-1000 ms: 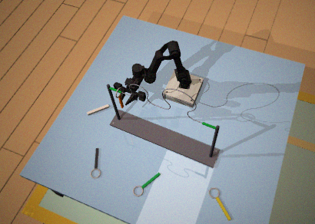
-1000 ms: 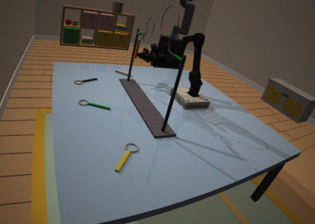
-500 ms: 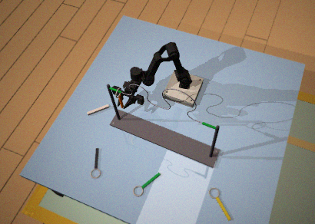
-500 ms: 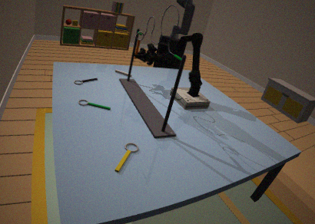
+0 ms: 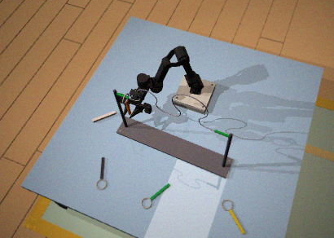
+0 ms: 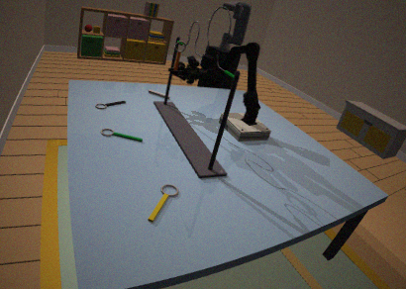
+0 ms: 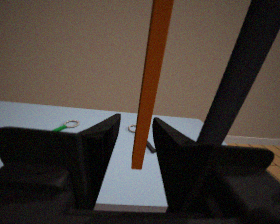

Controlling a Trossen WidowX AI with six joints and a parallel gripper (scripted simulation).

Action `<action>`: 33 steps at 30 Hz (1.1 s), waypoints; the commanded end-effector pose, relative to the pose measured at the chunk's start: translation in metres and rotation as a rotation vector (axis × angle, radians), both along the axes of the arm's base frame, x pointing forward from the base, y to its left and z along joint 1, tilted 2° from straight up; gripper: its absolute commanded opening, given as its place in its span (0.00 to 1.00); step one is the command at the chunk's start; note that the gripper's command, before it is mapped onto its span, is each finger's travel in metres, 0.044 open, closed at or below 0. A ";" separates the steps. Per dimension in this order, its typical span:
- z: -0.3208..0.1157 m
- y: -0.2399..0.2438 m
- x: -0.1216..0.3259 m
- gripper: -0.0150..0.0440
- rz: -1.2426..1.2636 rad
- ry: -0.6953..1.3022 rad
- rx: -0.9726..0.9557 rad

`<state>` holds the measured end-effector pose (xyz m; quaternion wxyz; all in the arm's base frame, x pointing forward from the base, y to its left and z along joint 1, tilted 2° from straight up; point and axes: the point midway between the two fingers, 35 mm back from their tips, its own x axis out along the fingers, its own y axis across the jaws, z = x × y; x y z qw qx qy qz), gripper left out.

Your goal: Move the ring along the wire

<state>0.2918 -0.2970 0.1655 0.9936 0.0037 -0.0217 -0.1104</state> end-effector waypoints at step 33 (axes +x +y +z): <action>-0.001 0.000 0.001 0.17 0.000 0.002 0.003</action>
